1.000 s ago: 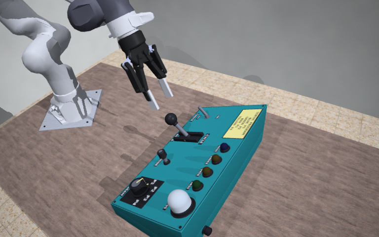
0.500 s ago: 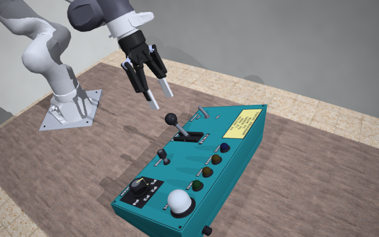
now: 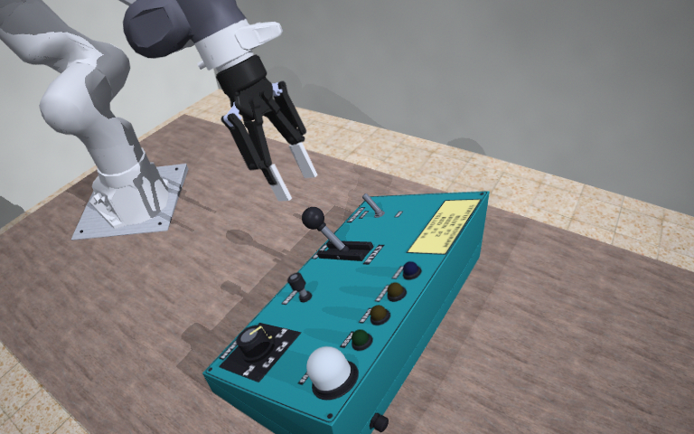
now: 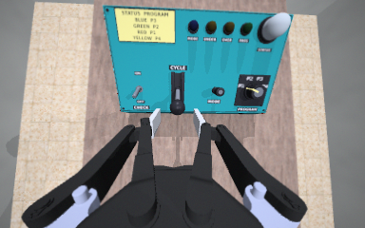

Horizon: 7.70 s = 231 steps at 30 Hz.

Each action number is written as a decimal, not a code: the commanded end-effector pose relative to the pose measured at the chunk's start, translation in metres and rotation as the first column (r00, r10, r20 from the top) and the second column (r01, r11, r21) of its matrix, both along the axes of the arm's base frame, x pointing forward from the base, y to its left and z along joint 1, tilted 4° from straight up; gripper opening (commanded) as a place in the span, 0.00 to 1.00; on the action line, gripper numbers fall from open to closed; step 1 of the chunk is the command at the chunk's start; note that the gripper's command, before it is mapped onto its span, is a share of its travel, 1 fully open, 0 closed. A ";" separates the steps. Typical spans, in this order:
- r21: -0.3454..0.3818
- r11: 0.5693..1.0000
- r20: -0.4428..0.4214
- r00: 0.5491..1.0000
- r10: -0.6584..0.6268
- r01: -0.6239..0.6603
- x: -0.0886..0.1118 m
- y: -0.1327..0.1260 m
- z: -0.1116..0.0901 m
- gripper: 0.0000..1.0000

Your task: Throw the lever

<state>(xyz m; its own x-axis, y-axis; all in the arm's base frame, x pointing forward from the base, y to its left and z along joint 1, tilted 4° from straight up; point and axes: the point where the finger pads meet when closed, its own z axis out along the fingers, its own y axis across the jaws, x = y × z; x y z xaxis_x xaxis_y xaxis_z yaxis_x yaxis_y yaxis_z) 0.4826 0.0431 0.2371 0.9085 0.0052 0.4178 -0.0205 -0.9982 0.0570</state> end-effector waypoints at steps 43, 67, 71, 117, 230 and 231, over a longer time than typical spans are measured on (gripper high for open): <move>0.004 1.000 0.002 1.000 -0.005 0.005 0.030 -0.004 -0.068 0.44; 0.004 1.000 0.002 1.000 -0.005 0.005 0.037 -0.005 -0.084 0.44; 0.004 1.000 0.002 1.000 -0.005 0.005 0.037 -0.005 -0.084 0.44; 0.004 1.000 0.002 1.000 -0.005 0.005 0.040 -0.005 -0.087 0.44; 0.004 1.000 0.002 1.000 -0.005 0.005 0.059 -0.005 -0.069 0.00; 0.004 1.000 0.002 1.000 -0.005 0.005 0.060 -0.005 -0.068 0.00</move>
<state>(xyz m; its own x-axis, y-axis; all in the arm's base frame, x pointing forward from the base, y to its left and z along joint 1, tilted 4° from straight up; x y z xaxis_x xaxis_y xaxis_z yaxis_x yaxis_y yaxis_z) 0.5301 0.0377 0.1586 0.9169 -0.0068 0.3991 -0.0329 -0.9977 0.0587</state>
